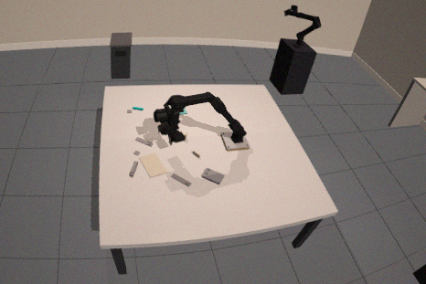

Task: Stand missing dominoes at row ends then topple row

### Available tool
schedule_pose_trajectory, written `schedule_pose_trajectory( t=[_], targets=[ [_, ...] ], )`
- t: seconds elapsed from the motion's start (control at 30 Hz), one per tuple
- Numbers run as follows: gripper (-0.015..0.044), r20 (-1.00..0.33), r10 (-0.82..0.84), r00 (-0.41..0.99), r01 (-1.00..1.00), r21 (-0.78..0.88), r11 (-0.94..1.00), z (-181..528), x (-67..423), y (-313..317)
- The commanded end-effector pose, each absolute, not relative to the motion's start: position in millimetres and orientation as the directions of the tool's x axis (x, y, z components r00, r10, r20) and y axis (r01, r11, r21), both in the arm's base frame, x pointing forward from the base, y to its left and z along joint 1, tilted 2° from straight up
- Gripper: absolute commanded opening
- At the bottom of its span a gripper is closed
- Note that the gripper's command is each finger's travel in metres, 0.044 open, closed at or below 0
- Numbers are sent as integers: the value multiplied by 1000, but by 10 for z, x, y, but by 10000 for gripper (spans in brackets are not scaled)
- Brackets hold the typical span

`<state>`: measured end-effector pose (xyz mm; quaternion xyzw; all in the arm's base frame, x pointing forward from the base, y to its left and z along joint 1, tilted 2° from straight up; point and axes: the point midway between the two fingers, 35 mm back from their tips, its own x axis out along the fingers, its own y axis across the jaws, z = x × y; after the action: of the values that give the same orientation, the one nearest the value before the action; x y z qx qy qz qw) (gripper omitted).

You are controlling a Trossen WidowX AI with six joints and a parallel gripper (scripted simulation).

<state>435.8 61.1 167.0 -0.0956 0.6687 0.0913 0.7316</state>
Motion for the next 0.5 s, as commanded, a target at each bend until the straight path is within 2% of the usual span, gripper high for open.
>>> schedule_pose_trajectory(
  t=[0.0, 0.23, 0.47],
  targets=[
    [107, -998, 3, 68, -249, -14, 968, 1620, 4341, 597],
    [107, -998, -4, 64, 186, 8, 982, 1851, 3806, 94],
    [107, -998, -10, 58, 626, 29, 780, 1911, 3069, -308]
  ],
)
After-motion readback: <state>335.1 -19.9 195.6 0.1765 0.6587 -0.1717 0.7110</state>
